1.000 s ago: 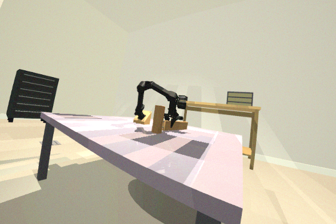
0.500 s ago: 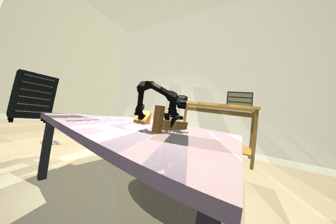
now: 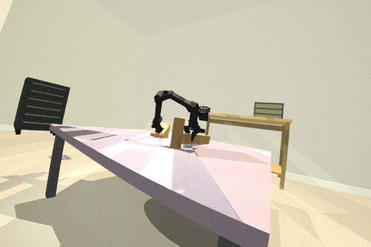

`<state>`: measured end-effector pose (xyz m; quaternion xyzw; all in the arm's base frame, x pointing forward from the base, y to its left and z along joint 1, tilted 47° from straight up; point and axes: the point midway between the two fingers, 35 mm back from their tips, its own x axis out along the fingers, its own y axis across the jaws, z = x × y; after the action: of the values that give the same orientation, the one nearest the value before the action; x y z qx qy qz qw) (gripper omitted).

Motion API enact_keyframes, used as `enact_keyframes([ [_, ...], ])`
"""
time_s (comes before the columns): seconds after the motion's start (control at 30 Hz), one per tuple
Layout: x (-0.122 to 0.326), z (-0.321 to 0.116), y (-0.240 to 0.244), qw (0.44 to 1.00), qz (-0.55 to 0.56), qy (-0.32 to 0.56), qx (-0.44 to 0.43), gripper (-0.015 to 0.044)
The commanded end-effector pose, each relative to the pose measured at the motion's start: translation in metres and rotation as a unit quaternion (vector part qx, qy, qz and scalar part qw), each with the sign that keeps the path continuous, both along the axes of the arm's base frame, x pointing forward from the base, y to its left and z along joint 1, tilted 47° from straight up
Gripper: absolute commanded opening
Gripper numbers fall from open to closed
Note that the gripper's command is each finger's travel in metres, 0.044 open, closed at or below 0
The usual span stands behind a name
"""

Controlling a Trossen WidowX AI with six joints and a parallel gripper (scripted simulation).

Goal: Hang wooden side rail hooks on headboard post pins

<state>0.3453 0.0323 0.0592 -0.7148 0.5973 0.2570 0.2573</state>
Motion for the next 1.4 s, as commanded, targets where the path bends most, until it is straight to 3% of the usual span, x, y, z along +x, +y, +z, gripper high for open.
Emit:
enact_keyframes([
  [0.0,0.0017,0.0039,0.0062,1.0,0.004,-0.007,0.005,0.0],
  [1.37,0.0047,0.006,0.0047,1.0,0.004,-0.007,0.005,0.0],
])
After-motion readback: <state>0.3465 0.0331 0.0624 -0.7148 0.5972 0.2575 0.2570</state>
